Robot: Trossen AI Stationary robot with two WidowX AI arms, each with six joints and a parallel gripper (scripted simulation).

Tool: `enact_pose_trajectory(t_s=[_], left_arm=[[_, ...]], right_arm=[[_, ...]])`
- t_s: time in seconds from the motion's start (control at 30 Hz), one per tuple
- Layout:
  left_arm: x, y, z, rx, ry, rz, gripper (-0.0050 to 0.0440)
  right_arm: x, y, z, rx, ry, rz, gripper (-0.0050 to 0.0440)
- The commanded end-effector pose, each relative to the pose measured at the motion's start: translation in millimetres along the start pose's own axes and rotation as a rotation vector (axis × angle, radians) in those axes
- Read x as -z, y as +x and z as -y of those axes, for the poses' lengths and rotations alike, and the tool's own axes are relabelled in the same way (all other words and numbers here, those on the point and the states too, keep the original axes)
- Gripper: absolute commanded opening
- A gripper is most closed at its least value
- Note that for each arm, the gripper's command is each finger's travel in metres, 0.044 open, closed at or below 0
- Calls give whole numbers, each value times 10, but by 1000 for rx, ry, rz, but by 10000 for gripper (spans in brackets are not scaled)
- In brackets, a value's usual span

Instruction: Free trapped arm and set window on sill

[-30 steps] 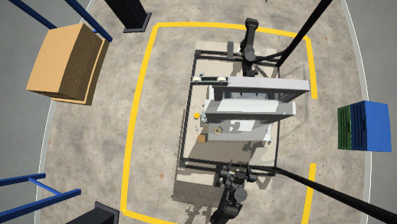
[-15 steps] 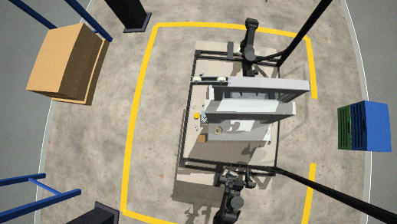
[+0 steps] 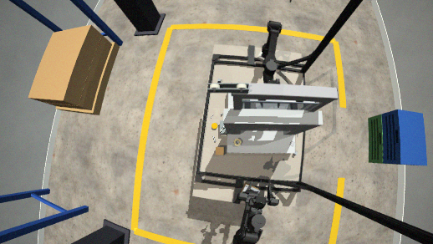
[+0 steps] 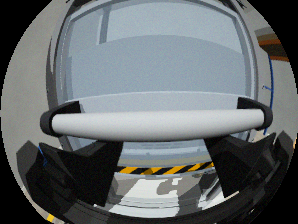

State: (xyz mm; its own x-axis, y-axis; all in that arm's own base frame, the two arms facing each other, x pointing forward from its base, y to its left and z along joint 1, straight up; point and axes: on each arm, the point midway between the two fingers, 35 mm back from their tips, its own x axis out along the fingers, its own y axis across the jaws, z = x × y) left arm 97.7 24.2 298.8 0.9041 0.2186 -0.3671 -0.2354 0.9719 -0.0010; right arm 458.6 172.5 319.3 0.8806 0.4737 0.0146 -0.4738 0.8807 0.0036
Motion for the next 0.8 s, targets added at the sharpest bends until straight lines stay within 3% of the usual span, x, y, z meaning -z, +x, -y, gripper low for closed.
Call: enact_pose_trajectory(t_s=[0.0, 0.77], left_arm=[[6, -5, 4, 2, 1, -1, 400], [6, -5, 4, 2, 1, -1, 400]], right_arm=[[-230, -15, -4, 8, -4, 91, 400], [366, -61, 0, 8, -4, 91, 400]])
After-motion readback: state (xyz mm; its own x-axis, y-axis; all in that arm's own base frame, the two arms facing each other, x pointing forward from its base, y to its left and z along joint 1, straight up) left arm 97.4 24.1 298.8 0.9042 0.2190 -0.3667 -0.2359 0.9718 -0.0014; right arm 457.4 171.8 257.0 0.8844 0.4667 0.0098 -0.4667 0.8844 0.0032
